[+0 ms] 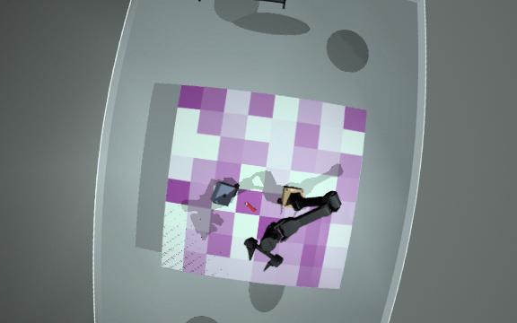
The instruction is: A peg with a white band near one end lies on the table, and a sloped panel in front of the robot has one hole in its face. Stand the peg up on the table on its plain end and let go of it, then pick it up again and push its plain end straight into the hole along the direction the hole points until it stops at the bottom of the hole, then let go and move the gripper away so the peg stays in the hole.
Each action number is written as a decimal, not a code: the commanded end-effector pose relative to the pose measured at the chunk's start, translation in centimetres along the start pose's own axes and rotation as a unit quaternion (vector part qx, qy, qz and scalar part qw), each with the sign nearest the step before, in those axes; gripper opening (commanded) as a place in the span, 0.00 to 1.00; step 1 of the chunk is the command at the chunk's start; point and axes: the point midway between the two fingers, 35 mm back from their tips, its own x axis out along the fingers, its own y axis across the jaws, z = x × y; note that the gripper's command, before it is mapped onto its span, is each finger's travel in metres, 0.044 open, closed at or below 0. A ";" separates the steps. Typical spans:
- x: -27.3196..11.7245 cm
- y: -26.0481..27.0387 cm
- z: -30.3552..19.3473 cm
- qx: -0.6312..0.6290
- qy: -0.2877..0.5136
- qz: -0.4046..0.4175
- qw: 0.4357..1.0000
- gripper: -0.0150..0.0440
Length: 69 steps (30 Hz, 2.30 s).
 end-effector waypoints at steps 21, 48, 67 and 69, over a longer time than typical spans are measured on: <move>1.4 13.0 5.3 0.229 -0.076 0.222 0.945 1.00; -4.2 25.3 16.6 0.448 -0.167 0.506 0.718 1.00; -8.3 28.2 22.4 0.489 -0.219 0.615 0.579 1.00; -8.3 28.4 22.7 0.489 -0.219 0.615 0.579 1.00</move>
